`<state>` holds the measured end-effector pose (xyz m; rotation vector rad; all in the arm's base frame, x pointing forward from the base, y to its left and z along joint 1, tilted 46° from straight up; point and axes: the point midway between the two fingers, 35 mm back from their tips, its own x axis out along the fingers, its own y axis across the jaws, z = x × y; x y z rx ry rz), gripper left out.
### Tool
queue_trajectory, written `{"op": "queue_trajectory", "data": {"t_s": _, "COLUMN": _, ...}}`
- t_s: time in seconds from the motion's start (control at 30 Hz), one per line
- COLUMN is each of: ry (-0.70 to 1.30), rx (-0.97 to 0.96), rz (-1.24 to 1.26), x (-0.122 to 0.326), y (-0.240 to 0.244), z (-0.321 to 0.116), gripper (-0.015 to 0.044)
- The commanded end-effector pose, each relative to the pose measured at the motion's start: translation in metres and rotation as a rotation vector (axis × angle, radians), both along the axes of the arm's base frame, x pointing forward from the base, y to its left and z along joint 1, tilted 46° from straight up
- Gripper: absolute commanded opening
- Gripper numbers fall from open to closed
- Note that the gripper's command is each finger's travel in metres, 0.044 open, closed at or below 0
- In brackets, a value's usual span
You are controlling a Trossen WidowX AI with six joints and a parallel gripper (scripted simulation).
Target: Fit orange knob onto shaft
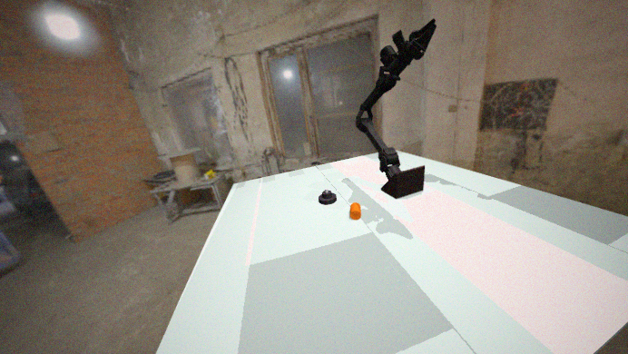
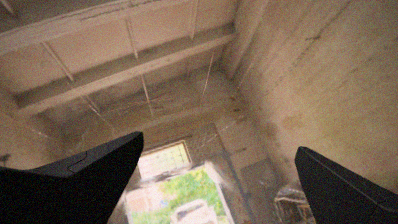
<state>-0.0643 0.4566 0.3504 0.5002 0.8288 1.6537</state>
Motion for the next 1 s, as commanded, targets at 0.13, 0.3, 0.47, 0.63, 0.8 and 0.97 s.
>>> {"op": "queue_trajectory", "data": {"t_s": 0.13, "ry": -0.236, "rx": -0.324, "rz": -0.243, "x": 0.101, "y": 0.02, "z": -0.104, "gripper": 0.044}}
{"op": "queue_trajectory", "data": {"t_s": 0.3, "ry": -0.336, "rx": -0.539, "rz": -0.351, "x": 0.161, "y": 0.008, "z": -0.165, "gripper": 0.044}}
{"op": "queue_trajectory", "data": {"t_s": 0.47, "ry": -0.422, "rx": -0.777, "rz": -0.426, "x": 0.216, "y": -0.02, "z": -0.223, "gripper": 0.044}}
{"op": "queue_trajectory", "data": {"t_s": 0.63, "ry": -0.493, "rx": -1.059, "rz": -0.451, "x": 0.268, "y": -0.067, "z": -0.275, "gripper": 0.044}}
{"op": "queue_trajectory", "data": {"t_s": 0.8, "ry": -0.529, "rx": -1.37, "rz": -0.413, "x": 0.309, "y": -0.131, "z": -0.321, "gripper": 0.044}}
{"op": "queue_trajectory", "data": {"t_s": 0.97, "ry": -0.536, "rx": -1.697, "rz": -0.284, "x": 0.34, "y": -0.207, "z": -0.352, "gripper": 0.044}}
